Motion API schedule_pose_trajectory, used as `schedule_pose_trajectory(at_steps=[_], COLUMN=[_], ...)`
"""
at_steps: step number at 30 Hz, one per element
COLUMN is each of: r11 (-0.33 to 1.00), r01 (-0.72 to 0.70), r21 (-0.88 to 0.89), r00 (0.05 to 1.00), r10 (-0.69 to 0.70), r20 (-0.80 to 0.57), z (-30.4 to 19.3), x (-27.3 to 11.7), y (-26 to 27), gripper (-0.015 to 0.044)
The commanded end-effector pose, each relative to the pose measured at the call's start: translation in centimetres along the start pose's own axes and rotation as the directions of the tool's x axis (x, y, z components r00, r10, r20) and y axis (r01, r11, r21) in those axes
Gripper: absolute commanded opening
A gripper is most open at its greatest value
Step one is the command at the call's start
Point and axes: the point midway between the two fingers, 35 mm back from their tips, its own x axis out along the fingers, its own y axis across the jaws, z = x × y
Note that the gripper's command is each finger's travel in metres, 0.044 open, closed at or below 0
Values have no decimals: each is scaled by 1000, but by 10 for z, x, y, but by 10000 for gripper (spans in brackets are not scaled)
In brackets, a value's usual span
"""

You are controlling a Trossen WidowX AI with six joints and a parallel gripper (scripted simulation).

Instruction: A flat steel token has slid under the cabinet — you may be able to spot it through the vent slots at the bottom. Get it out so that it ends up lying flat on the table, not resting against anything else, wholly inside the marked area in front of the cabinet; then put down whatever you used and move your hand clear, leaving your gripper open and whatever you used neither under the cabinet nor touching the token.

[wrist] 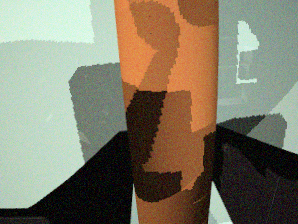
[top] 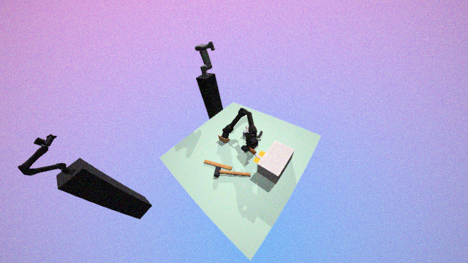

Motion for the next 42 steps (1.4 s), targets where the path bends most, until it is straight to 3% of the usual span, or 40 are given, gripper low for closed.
schedule_pose_trajectory(at_steps=[1,42], r11=[1000,1000], r01=[1,1], r21=[-6,-4], r00=[1000,1000], r10=[-1,-1], r20=[-5,-7], z=[-6,-53], x=[1,1], y=[1,-2], gripper=[0,0])
